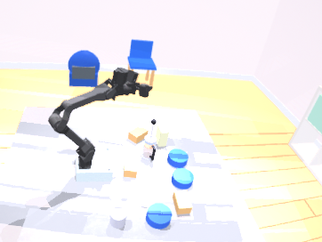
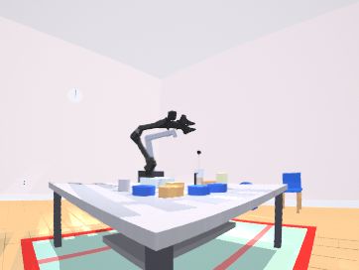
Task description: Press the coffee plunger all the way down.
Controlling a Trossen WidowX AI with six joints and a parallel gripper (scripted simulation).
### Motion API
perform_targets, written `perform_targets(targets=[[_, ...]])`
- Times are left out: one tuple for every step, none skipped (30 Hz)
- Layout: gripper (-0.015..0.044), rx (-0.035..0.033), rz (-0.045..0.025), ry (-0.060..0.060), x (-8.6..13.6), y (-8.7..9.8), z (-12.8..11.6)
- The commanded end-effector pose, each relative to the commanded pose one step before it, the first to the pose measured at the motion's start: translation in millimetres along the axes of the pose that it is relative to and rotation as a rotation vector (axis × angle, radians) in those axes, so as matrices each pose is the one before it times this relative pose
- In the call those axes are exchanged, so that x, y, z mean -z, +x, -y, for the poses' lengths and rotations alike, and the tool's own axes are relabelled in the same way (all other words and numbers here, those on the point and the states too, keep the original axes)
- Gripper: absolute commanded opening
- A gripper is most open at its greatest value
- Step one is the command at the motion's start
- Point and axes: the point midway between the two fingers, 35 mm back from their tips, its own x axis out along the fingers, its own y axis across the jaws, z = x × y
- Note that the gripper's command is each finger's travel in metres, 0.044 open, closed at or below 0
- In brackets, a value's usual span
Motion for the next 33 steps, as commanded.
perform_targets(targets=[[0.0440,0.06360,-0.21392,0.1485,58.04,12.82,13.04],[0.0440,0.02320,-0.05865,0.0446,14.20,5.01,6.18],[0.0440,0.02568,-0.05765,0.0450,13.58,5.23,6.96],[0.0440,0.02240,-0.04479,0.0361,10.15,4.48,6.23],[0.0440,0.01532,-0.02697,0.0227,5.59,3.03,4.44],[0.0440,0.00660,-0.00899,0.0084,1.11,1.13,2.05],[0.0440,0.00004,0.00002,0.0000,1.56,1.14,0.01],[0.0440,0.00011,0.00004,0.0001,2.75,1.98,0.03],[0.0440,0.00022,0.00005,0.0001,4.13,2.90,0.05],[0.0440,0.00029,0.00005,0.0002,4.82,3.26,0.06],[0.0440,0.00038,0.00005,0.0002,5.85,3.83,0.08],[0.0440,0.00051,0.00005,0.0003,7.30,4.58,0.11],[0.0440,0.00055,0.00003,0.0003,7.08,4.24,0.14],[0.0440,0.00071,0.00001,0.0004,7.23,4.13,0.20],[0.0440,0.00092,0.00000,0.0005,6.26,3.46,0.29],[0.0440,0.00110,0.00000,0.0006,3.87,2.22,0.39],[0.0440,0.00111,0.00001,0.0006,0.62,0.51,0.43],[0.0440,0.00031,0.00001,0.0002,-0.51,-0.21,0.13],[0.0440,0.00043,0.00001,0.0002,-0.89,-0.37,0.18],[0.0440,0.00049,0.00001,0.0003,-1.22,-0.52,0.20],[0.0440,0.00000,0.00002,0.0000,-0.02,0.26,0.00],[0.0440,0.00000,0.00004,0.0000,-0.04,0.52,0.00],[0.0440,0.00000,0.00005,0.0000,-0.04,0.76,0.00],[0.0440,0.00000,0.00007,0.0000,-0.03,1.02,0.00],[0.0440,0.00000,0.00009,0.0000,-0.03,1.23,0.00],[0.0440,0.00000,0.00010,0.0000,-0.03,1.43,0.00],[0.0440,0.00001,0.00011,0.0000,-0.03,1.55,0.00],[0.0440,0.00000,0.00011,0.0000,-0.02,1.58,0.00],[0.0440,0.00002,0.00011,0.0000,-0.01,1.59,0.00],[0.0440,0.00002,0.00011,0.0000,0.00,1.59,0.00],[0.0440,0.00003,0.00011,0.0000,0.00,1.60,0.01],[0.0440,0.00003,0.00011,0.0000,0.01,1.60,0.01],[0.0440,0.00003,0.00011,0.0000,0.02,1.60,0.01]])
